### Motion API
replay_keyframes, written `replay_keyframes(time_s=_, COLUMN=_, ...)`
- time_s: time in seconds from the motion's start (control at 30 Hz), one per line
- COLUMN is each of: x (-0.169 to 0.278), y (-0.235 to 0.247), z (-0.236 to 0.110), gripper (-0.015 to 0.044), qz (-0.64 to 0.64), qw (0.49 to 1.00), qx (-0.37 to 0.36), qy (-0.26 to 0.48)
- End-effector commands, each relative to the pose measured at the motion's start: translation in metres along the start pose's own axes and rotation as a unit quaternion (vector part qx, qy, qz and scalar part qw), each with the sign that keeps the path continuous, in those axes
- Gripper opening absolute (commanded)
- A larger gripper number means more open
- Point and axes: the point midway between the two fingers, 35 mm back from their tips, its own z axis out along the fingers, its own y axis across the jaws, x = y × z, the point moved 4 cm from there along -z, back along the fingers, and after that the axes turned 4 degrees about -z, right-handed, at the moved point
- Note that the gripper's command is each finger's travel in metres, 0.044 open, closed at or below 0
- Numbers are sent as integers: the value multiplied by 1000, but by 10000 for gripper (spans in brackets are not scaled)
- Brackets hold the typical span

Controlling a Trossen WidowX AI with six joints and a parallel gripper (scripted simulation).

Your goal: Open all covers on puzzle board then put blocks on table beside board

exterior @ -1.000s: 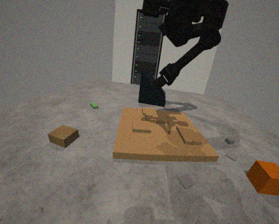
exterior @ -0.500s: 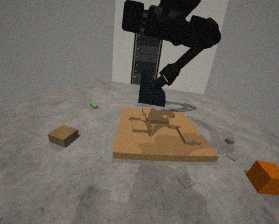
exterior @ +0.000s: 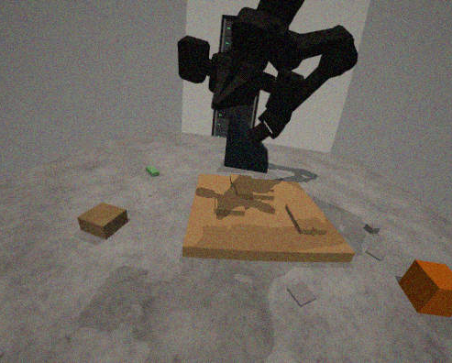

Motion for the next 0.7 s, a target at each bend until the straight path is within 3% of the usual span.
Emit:
replay_keyframes(time_s=0.0, x=15, y=-2, z=6, gripper=0, qz=-10, qw=999, qx=-4, qy=45)
replay_keyframes(time_s=0.67, x=94, y=4, z=7, gripper=0, qz=-52, qw=956, qx=-67, qy=280)
